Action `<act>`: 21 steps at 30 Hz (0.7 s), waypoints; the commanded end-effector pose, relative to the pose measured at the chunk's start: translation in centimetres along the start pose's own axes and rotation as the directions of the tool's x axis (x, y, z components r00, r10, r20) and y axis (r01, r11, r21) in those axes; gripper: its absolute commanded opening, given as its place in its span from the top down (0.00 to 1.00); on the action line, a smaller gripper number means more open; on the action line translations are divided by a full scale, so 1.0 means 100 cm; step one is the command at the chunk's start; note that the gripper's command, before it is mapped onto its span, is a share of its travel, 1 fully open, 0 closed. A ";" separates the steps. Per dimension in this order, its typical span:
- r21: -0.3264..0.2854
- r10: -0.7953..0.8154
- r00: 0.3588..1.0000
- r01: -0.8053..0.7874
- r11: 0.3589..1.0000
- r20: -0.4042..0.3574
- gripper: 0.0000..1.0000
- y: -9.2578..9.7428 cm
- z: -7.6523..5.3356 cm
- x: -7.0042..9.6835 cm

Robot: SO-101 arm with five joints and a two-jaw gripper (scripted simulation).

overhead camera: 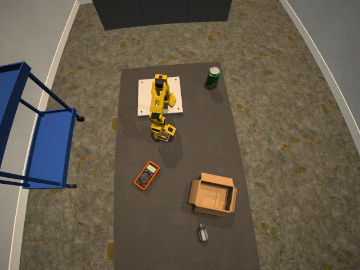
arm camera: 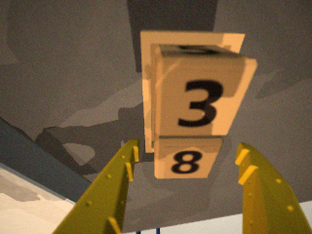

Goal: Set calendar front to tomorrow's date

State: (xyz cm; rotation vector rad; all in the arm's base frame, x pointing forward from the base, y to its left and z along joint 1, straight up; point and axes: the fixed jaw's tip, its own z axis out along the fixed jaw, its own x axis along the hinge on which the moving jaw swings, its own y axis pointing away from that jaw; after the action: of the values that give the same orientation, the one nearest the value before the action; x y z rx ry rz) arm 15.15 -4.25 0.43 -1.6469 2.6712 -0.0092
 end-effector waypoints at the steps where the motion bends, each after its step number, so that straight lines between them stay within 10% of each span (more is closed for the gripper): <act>1: -0.024 0.016 1.000 -0.016 1.000 -0.003 0.65 0.004 0.004 0.002; 21: -0.024 0.016 1.000 -0.016 1.000 -0.003 0.71 0.000 0.004 0.002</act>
State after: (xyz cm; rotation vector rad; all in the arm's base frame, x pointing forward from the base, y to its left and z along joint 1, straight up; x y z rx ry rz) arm 14.91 -4.23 0.09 -1.6519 2.6885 0.0210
